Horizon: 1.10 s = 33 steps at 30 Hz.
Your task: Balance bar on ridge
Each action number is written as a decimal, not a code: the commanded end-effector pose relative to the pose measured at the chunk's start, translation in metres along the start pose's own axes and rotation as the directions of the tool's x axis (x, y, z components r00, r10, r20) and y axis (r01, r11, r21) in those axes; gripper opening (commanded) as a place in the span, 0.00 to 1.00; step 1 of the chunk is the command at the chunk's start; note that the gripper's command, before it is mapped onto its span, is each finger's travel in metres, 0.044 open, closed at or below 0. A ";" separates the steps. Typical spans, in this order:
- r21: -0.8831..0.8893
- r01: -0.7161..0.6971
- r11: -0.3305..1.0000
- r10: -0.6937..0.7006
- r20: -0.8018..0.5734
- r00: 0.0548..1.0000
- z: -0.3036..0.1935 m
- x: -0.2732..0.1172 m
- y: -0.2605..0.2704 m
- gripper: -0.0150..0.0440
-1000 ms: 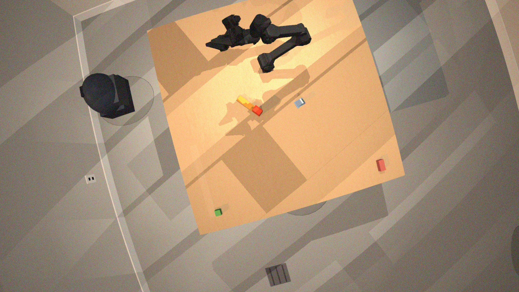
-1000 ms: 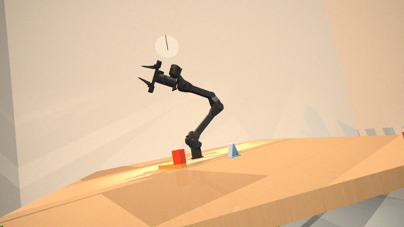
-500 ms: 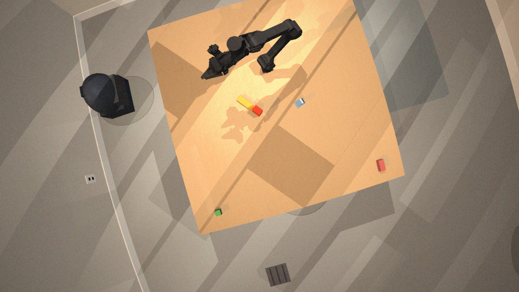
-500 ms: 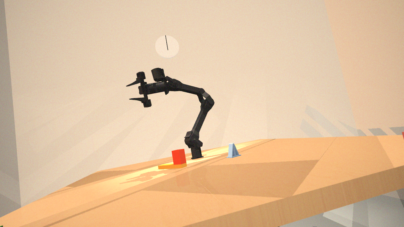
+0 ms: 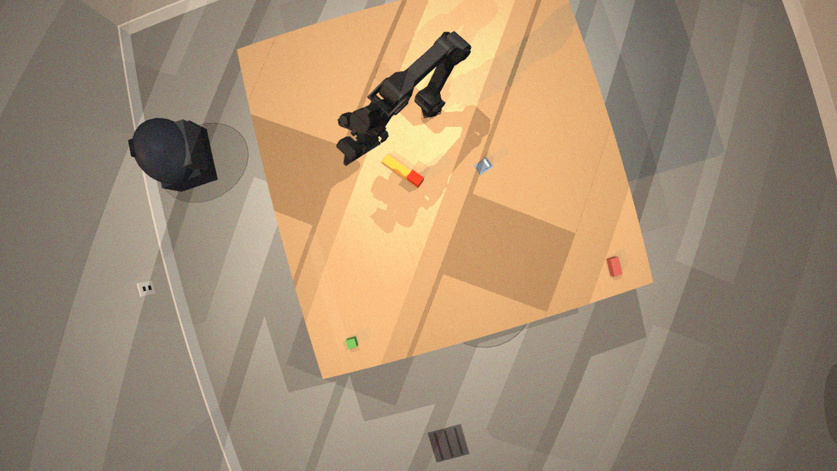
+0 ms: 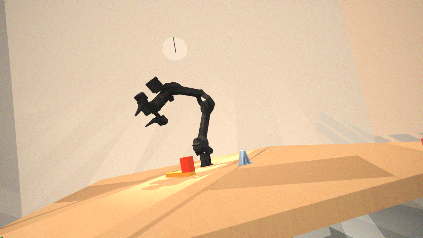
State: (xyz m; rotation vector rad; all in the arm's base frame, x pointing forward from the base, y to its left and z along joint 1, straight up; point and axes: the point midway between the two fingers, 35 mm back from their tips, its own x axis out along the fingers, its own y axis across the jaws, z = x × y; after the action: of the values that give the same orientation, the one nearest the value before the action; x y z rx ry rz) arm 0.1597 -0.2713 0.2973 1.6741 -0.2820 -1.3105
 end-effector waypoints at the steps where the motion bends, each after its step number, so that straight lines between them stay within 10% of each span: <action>1: 0.003 0.150 0.989 -0.150 -0.047 0.988 -0.020 0.015 -0.023 0.79; 20: -0.098 0.730 0.676 -0.736 -0.053 0.675 -0.088 0.018 -0.130 0.79; 33: -0.103 0.759 0.643 -0.765 -0.041 0.643 -0.094 0.037 -0.155 0.79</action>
State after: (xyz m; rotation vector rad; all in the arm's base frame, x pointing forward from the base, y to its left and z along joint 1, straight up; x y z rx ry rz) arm 0.1986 -0.1668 0.1704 1.8449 0.5912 -1.7964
